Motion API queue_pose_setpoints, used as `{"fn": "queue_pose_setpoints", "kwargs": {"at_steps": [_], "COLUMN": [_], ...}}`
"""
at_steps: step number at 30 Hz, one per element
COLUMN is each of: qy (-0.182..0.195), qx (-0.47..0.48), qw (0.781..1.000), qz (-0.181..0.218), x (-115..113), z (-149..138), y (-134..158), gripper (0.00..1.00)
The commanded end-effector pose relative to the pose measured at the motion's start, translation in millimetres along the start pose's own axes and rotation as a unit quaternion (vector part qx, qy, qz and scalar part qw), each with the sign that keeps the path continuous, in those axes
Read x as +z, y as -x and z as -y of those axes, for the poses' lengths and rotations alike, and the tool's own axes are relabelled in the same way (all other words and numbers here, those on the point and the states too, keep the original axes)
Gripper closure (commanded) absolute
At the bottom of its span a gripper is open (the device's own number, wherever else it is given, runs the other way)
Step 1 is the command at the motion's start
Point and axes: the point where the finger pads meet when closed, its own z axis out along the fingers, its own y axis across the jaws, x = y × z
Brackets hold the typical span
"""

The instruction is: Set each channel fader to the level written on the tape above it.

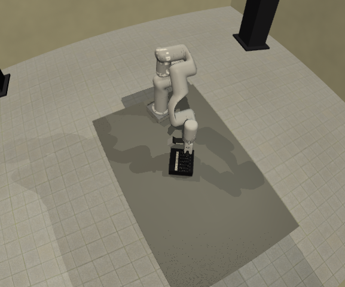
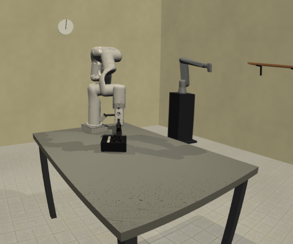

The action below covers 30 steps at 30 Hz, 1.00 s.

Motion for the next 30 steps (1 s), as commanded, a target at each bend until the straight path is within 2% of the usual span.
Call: {"fn": "queue_pose_setpoints", "kwargs": {"at_steps": [1,11,23,30], "qy": [-0.002,-0.002,-0.002,-0.002], "qx": [0.0,0.0,0.0,0.0], "qw": [1.0,1.0,1.0,1.0], "qz": [0.001,0.001,0.001,0.001], "x": [-1.3,-3.9,-35.2,-41.1], "z": [1.3,1.3,1.2,1.2], "y": [2.6,2.8,2.8,2.8], "gripper": [1.0,1.0,1.0,1.0]}}
